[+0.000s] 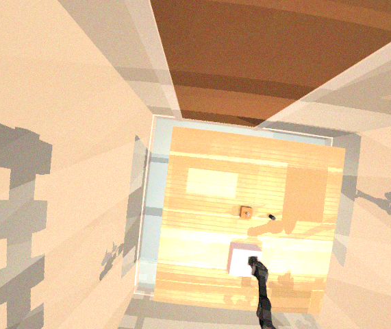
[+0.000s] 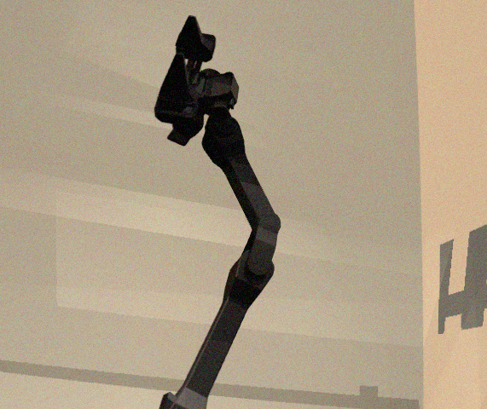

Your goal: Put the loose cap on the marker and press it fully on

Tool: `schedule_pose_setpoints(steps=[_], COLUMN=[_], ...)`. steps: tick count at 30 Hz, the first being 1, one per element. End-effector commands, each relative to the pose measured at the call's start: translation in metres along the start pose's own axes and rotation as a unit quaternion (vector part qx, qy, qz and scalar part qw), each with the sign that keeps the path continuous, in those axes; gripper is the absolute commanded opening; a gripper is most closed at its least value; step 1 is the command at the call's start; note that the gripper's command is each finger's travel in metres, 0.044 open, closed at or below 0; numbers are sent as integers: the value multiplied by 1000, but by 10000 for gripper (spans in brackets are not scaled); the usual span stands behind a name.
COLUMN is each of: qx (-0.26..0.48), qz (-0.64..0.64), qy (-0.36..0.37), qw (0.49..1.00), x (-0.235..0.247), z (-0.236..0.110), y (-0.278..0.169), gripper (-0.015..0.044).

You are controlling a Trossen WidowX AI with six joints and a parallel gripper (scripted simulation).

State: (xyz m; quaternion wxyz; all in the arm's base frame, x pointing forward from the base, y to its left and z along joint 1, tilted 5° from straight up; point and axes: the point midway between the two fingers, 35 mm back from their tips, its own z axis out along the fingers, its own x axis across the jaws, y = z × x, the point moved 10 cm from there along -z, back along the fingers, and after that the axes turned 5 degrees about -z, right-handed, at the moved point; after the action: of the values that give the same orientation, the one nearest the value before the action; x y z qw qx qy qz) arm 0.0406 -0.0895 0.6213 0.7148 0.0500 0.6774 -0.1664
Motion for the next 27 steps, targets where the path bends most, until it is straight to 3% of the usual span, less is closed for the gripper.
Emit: schedule_pose_setpoints(steps=[1,6,16,27], qx=[0,14,38,42], qz=[1,49,182,230], qy=[0,2,82,242], qw=[1000,999,979,942], x=[1,21,113,215], z=[0,14,87,165], y=[-1,-33,-99,-93], gripper=[374,245,245,245])
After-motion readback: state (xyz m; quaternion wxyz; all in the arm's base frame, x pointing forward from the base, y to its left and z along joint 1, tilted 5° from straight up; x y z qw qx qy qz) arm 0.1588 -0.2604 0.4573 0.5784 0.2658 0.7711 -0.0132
